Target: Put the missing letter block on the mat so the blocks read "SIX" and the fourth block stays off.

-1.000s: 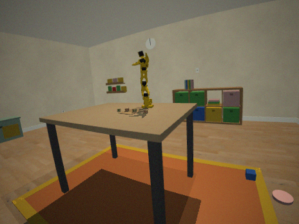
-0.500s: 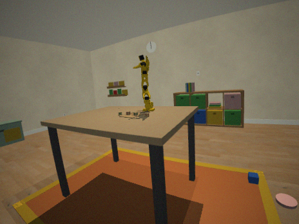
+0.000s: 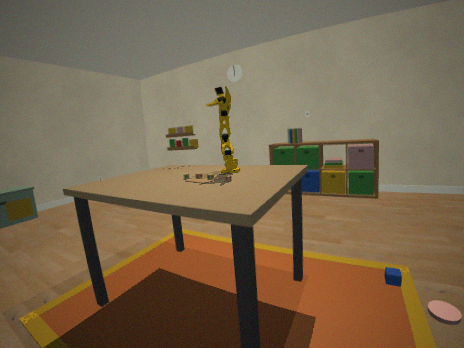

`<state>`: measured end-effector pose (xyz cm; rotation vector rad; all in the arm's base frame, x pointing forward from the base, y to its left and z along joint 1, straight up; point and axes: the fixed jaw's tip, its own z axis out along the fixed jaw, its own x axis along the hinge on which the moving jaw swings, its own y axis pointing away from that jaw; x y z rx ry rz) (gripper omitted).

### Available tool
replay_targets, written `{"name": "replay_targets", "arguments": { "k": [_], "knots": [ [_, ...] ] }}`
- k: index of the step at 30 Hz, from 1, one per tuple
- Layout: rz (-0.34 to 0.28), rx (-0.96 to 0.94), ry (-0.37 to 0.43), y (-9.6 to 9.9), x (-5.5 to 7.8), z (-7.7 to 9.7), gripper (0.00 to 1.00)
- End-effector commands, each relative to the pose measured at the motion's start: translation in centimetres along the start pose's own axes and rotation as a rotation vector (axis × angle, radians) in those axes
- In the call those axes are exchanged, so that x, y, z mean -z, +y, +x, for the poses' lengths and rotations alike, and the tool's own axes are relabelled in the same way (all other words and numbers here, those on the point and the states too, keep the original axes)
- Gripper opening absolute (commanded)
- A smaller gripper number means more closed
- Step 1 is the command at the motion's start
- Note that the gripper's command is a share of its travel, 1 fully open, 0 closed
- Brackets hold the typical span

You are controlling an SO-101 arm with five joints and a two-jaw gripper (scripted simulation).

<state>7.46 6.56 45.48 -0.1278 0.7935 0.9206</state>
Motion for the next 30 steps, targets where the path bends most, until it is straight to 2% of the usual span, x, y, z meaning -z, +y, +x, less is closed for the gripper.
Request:
{"name": "replay_targets", "arguments": {
  "k": [1, 8, 17, 25, 30],
  "knots": [
    [0.006, 0.009, -0.002, -0.1, 0.0, -0.1, 1.0],
    [0.078, 0.064, 0.109, -1.5, -0.2, 2.3, 1.0],
    [0.095, 0.077, 0.136, -1.8, -0.2, 2.8, 1.0],
    [0.174, 0.131, 0.257, -3.5, -0.1, 5.3, 1.0],
    [0.186, 0.138, 0.275, -3.8, 0.0, 5.6, 1.0]
  ]
}}
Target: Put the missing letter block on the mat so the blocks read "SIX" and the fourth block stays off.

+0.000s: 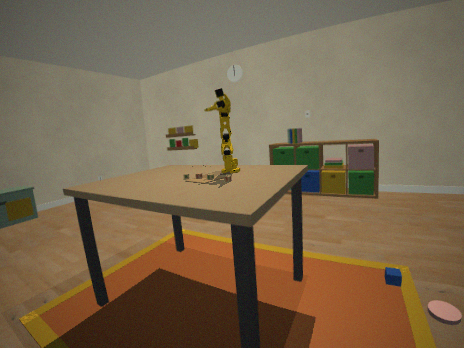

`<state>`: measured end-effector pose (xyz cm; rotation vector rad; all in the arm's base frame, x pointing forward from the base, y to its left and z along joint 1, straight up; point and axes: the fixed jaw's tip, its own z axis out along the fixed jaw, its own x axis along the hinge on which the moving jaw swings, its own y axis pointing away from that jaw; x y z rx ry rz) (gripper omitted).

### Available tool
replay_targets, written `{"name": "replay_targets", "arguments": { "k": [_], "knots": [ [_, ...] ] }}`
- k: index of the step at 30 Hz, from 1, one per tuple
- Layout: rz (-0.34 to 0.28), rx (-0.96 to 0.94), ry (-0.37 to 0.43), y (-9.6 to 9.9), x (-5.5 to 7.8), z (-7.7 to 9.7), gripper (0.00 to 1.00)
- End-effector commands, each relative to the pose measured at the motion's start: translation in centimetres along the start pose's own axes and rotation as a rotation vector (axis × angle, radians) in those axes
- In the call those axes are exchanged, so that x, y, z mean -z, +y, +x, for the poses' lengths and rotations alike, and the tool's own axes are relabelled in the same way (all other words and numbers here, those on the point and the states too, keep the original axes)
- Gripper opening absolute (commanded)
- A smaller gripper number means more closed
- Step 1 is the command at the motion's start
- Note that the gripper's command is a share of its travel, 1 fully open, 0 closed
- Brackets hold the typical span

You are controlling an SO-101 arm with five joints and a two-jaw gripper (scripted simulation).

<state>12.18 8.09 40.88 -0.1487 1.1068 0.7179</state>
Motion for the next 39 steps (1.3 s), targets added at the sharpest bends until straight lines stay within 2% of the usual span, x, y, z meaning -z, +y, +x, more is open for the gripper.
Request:
{"name": "replay_targets", "arguments": {
  "k": [1, 5, 13, 22, 30, 39],
  "knots": [
    [0.009, 0.011, -0.001, -0.2, 0.0, -0.1, 1.0],
    [0.021, 0.019, 0.017, -0.4, -0.1, 0.3, 1.0],
    [0.1, 0.064, 0.14, -1.9, -0.4, 2.8, 1.0],
    [0.117, 0.074, 0.167, -2.3, -0.4, 3.4, 1.0],
    [0.194, 0.111, 0.292, -4.0, -0.2, 5.8, 1.0],
    [0.211, 0.118, 0.319, -4.3, -0.1, 6.3, 1.0]
  ]
}}
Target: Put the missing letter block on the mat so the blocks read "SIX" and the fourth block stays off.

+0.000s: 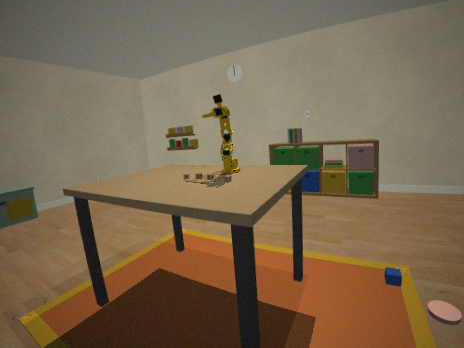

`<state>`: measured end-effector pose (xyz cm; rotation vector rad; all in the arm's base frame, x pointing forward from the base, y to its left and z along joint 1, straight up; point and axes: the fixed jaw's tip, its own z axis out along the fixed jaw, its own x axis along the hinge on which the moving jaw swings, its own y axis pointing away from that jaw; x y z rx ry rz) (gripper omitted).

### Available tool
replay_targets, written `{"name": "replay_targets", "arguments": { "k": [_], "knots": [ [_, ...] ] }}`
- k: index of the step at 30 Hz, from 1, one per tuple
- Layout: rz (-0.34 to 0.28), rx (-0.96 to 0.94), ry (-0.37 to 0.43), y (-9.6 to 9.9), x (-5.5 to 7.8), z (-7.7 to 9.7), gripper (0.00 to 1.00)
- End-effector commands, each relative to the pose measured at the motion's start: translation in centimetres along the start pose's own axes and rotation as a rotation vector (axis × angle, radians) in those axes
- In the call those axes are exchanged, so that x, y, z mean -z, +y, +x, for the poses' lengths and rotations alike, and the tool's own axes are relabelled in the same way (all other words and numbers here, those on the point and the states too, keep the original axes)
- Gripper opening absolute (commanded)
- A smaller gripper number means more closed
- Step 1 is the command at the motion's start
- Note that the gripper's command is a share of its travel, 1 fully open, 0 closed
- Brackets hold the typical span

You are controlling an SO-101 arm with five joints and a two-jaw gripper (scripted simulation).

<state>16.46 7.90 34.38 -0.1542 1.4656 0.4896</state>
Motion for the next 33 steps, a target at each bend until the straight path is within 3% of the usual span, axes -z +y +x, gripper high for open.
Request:
{"name": "replay_targets", "arguments": {
  "k": [1, 8, 17, 25, 33],
  "knots": [
    [0.017, 0.011, 0.006, -0.3, 0.0, 0.0, 1.0],
    [0.083, 0.037, 0.119, -1.6, -0.4, 2.3, 1.0],
    [0.098, 0.043, 0.148, -1.9, -0.4, 2.8, 1.0],
    [0.168, 0.063, 0.277, -3.4, -0.4, 5.2, 1.0],
    [0.177, 0.065, 0.296, -3.6, -0.4, 5.6, 1.0]
  ]
}}
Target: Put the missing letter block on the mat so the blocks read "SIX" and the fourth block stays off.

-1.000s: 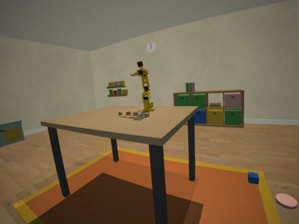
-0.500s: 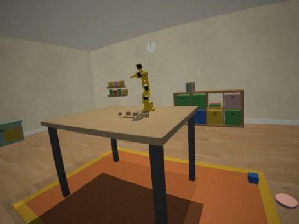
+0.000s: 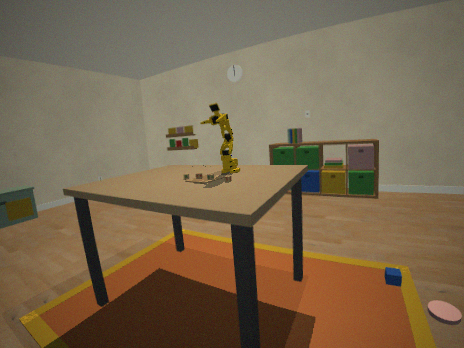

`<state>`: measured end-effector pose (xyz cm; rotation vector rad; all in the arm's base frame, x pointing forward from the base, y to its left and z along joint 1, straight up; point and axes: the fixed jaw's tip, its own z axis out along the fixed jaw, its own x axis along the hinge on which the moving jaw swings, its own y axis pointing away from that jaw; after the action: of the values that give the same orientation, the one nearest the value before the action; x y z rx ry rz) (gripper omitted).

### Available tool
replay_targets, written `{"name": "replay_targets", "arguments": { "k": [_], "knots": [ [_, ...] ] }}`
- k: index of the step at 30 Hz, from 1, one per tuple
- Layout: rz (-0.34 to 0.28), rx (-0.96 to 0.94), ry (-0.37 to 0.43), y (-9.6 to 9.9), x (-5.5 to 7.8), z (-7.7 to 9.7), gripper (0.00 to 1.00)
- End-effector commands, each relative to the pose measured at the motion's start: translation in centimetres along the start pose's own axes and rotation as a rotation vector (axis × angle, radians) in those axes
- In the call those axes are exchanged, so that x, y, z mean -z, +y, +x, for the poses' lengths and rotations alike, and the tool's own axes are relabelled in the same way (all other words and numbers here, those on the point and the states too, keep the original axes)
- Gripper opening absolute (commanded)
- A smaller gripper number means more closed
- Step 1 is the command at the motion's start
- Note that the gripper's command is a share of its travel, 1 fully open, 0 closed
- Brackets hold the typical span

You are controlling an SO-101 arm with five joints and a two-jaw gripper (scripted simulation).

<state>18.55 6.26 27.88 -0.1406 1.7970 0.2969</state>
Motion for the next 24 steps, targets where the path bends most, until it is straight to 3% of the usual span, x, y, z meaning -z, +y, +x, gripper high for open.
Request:
{"name": "replay_targets", "arguments": {
  "k": [1, 8, 17, 24],
  "knots": [
    [0.011, 0.005, -0.008, -0.2, 0.2, -0.2, 1.0],
    [0.069, 0.017, 0.114, -1.4, -0.3, 2.0, 1.0],
    [0.082, 0.019, 0.143, -1.7, -0.4, 2.6, 1.0],
    [0.132, 0.023, 0.263, -2.8, -0.5, 4.8, 1.0]
  ]
}}
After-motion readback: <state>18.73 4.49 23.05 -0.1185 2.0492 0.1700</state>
